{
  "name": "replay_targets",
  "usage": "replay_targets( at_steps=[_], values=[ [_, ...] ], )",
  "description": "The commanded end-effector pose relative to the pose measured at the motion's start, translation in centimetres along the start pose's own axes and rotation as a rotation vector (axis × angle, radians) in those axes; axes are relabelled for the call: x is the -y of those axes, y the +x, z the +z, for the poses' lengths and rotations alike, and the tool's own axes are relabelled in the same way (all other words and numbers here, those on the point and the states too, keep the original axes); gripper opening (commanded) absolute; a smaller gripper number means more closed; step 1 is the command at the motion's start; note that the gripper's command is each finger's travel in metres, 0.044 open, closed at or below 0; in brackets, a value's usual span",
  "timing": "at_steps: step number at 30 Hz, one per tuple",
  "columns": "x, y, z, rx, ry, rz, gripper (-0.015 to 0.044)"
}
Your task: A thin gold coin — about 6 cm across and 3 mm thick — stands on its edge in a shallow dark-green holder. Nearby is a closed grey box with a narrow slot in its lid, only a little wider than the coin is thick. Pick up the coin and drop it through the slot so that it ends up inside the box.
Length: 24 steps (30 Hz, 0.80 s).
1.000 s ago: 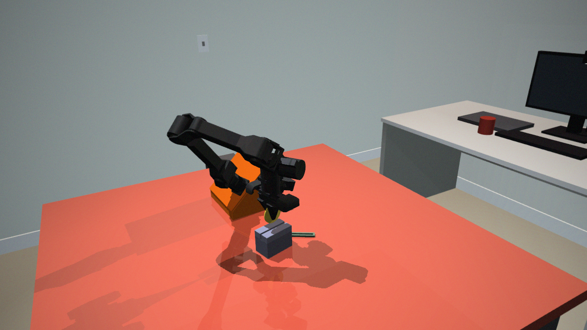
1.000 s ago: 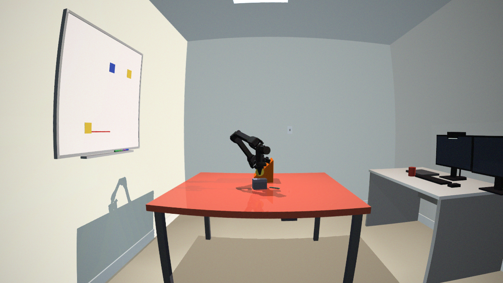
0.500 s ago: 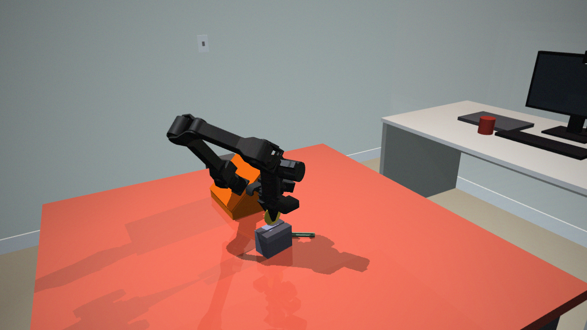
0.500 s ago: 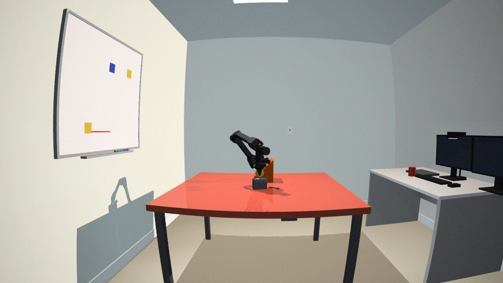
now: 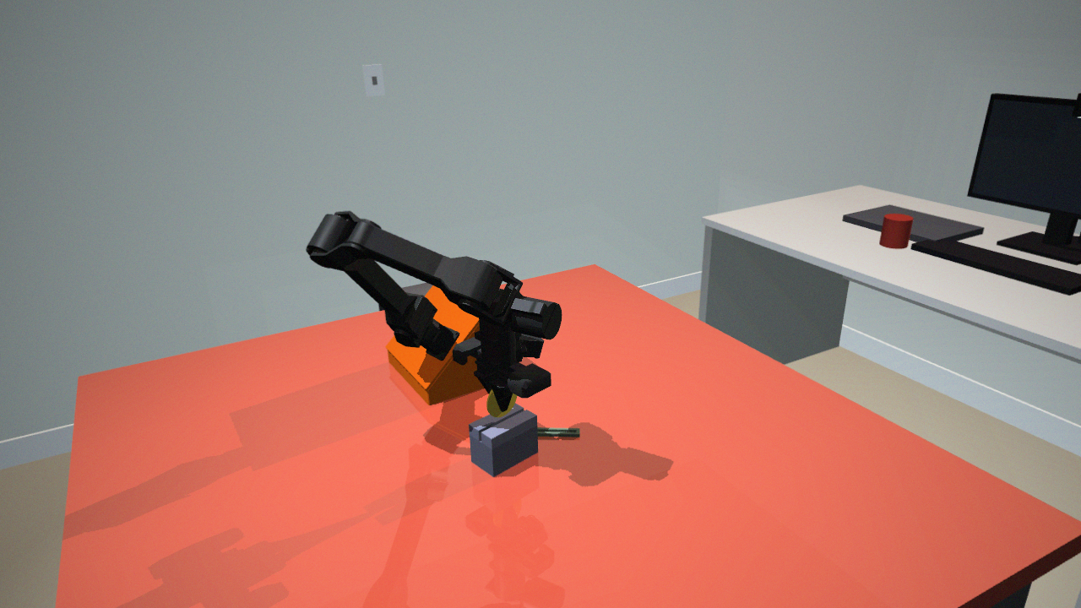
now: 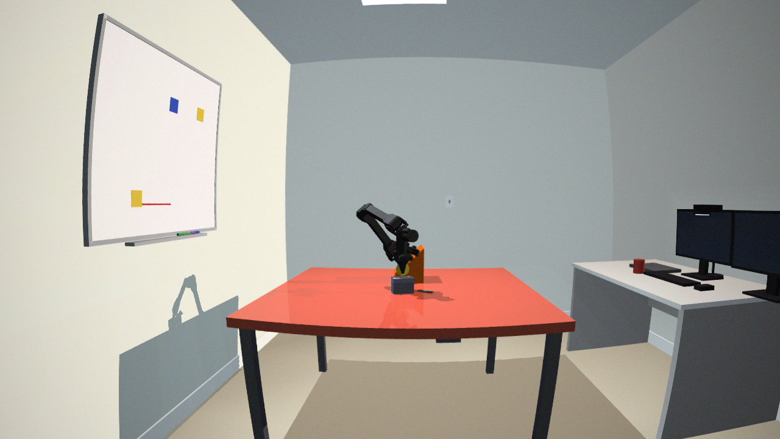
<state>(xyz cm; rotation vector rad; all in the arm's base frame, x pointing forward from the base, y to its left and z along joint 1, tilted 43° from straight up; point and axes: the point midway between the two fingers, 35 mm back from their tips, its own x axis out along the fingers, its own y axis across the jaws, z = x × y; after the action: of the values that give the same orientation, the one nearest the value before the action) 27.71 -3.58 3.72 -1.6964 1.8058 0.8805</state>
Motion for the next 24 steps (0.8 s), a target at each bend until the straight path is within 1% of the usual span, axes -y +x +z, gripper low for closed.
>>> replay_targets(
  at_steps=[1, 12, 18, 24],
  values=[
    [-0.02, 0.25, -0.07, -0.005, -0.004, 0.000, 0.0000],
    [-0.01, 0.73, -0.10, -0.005, -0.003, 0.000, 0.0000],
    [0.00, 0.52, -0.01, 0.000, 0.000, 0.000, 0.0157],
    [0.00, 0.52, -0.01, 0.000, 0.000, 0.000, 0.0161]
  ],
)
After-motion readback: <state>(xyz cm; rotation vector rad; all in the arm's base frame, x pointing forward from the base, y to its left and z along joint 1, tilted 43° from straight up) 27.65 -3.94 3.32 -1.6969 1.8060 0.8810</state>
